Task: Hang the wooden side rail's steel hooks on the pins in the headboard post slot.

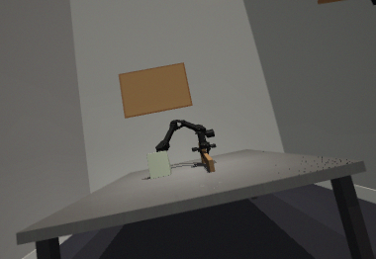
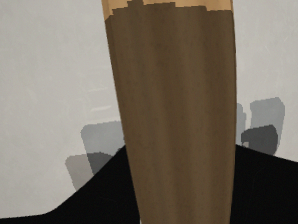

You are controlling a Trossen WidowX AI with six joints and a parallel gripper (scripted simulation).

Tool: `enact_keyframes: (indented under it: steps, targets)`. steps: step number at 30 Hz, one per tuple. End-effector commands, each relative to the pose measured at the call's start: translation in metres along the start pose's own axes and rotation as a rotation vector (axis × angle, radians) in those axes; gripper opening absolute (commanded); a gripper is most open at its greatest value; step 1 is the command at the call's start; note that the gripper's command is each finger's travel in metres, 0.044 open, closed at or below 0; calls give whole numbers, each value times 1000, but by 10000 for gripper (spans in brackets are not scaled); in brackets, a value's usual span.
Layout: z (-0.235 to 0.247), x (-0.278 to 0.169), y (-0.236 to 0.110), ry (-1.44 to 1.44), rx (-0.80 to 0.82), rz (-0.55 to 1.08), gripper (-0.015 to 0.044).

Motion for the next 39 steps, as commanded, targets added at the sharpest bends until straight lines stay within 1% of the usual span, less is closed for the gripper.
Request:
enact_keyframes:
  steps: [1,39]
  targets:
    - [0,-1,-1,2,4,-3,0]
    - [0,-5,-1,2,4,-2,0]
Point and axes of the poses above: the point midway between the two fingers, 35 mm back from their tips, its own y axis out along the fingers, its own z axis across the jaws, x = y × z, the point moved 8 cm from there along -y, back along the fingers, and after that the axes turned 5 degrees about y, right-handed, at the moved point
